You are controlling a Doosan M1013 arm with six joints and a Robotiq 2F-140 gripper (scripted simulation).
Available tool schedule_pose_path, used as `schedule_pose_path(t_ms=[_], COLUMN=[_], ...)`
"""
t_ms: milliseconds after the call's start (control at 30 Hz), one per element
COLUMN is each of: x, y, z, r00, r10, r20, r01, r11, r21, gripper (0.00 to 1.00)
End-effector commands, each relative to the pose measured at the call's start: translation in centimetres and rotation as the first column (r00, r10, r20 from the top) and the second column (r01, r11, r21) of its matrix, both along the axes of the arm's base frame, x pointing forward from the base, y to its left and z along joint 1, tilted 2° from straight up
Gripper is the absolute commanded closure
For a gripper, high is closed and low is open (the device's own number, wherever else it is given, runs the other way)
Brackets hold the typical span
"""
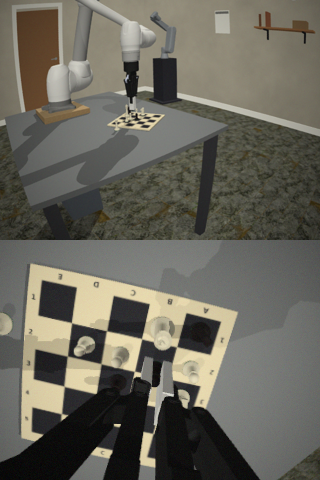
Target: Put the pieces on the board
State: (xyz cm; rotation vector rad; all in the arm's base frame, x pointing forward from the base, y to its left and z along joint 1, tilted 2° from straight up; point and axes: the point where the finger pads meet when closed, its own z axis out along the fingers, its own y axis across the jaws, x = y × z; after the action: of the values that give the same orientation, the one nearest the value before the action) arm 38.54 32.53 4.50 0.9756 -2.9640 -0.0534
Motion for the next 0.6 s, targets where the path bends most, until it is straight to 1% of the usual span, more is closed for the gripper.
schedule_pose_path(t_ms=[0,200,567], x=[0.0,0.0,0.0], y=[0.0,0.1,0.1], z=[-1.3,-2.6,-2.8], r00=[1.0,1.0,1.0], r10=[0.0,0.0,0.0], r20=[0.0,0.0,0.0], r01=[0.0,0.0,0.0], r11=[1.0,1.0,1.0], r21=[0.0,0.0,0.0], gripper=[1.0,1.0,1.0])
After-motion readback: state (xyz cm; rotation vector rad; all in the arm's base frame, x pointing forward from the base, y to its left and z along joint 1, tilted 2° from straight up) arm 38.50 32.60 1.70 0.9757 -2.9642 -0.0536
